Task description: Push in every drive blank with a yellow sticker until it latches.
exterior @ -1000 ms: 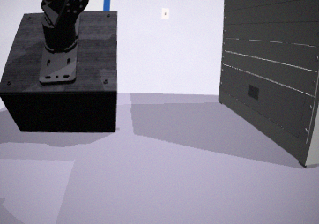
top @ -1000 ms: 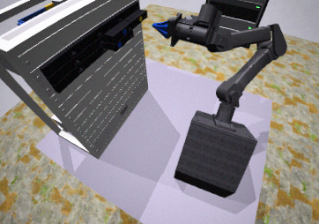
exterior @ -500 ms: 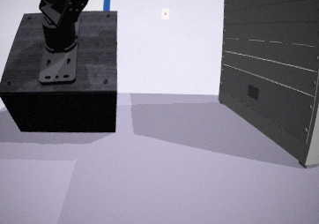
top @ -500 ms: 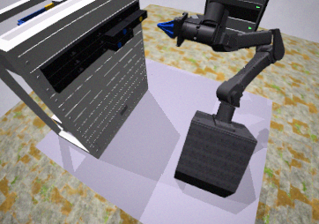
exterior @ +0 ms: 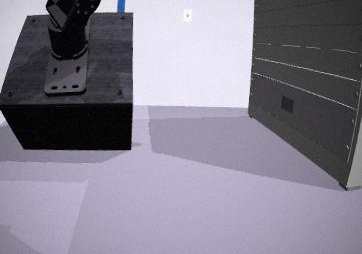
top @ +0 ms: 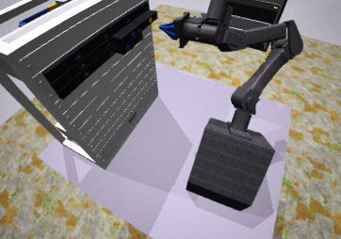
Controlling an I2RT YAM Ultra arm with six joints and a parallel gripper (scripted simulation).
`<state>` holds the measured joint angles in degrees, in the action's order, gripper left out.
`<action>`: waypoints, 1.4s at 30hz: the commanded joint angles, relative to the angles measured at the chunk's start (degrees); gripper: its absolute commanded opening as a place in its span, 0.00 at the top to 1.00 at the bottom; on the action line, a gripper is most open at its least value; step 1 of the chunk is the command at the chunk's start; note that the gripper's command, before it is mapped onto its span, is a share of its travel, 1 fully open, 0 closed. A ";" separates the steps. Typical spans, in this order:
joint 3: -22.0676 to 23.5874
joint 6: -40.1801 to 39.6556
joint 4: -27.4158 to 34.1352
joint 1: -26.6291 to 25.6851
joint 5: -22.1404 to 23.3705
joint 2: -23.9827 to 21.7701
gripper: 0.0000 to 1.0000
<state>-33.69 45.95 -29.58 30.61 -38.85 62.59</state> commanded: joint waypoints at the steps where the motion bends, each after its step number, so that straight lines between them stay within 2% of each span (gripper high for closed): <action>1: -3.62 -0.16 -3.37 -2.43 5.30 4.51 1.00; 8: -5.04 -0.21 -4.21 -2.79 6.57 6.67 1.00; 22: -5.21 -0.21 -4.30 -2.84 6.65 6.30 1.00; 28: -7.07 -0.28 -1.29 -2.26 6.44 6.87 1.00; 42: -7.18 -0.25 -1.09 -2.28 6.45 6.46 1.00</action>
<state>-39.55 46.06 -31.75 27.33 -33.30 68.93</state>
